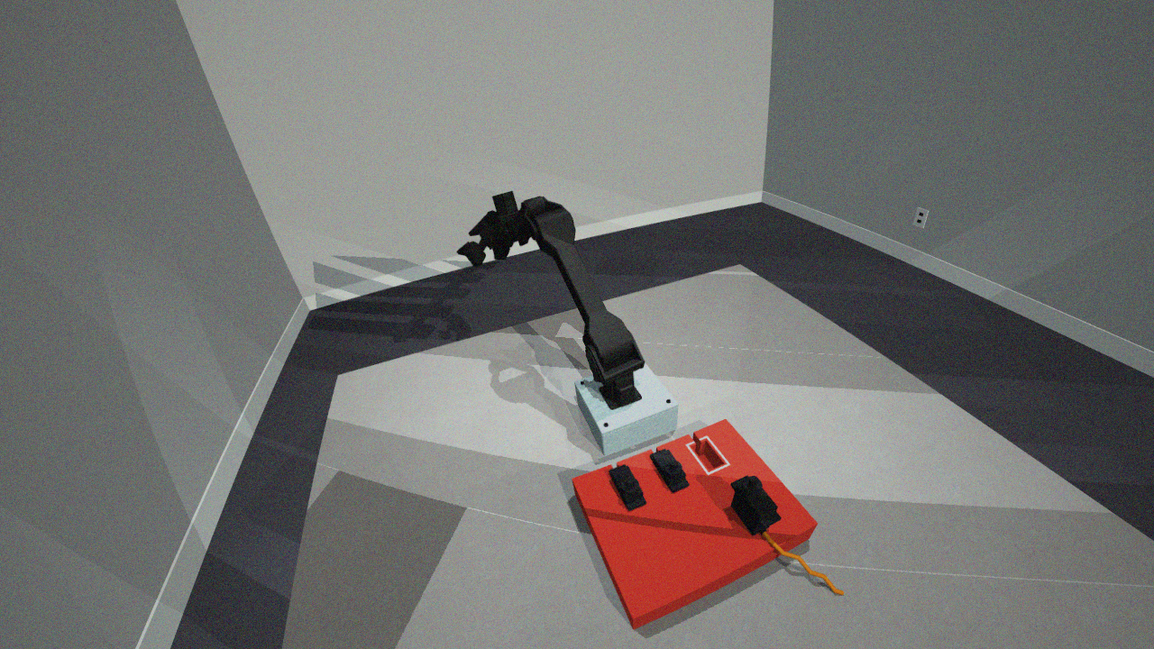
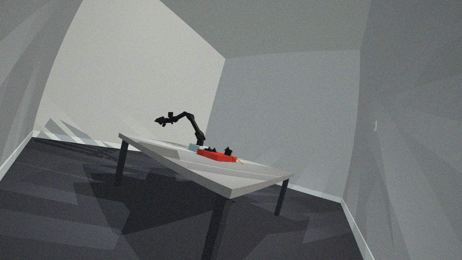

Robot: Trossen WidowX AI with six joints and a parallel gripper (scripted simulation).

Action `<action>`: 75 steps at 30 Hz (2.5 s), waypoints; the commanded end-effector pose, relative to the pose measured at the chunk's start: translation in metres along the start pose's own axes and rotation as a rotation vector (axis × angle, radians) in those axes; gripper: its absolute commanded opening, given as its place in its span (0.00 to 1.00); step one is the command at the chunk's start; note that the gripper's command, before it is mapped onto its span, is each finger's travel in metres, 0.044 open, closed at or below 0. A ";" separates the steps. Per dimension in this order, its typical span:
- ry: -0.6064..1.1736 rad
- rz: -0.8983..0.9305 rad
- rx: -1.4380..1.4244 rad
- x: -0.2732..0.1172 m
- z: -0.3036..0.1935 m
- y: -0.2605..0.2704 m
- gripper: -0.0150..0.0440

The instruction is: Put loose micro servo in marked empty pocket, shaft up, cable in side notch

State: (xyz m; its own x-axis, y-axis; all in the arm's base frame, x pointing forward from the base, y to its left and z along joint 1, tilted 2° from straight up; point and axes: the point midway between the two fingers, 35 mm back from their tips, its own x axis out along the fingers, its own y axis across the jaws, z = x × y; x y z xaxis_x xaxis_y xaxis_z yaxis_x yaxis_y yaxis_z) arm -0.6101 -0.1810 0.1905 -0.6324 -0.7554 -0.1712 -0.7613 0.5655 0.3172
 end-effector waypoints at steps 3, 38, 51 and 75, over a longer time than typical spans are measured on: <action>0.003 -0.013 -0.007 0.001 -0.002 -0.005 1.00; 0.020 -0.281 -0.501 0.060 -0.066 -0.181 1.00; 0.064 -0.370 -0.635 0.067 -0.086 -0.239 1.00; 0.180 -0.551 -0.930 0.061 -0.120 -0.360 1.00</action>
State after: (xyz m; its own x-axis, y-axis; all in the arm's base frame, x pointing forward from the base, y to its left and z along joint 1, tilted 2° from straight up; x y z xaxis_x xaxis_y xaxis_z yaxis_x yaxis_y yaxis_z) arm -0.3717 -0.4613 0.1795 -0.1712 -0.9093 -0.3793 -0.5170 -0.2448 0.8202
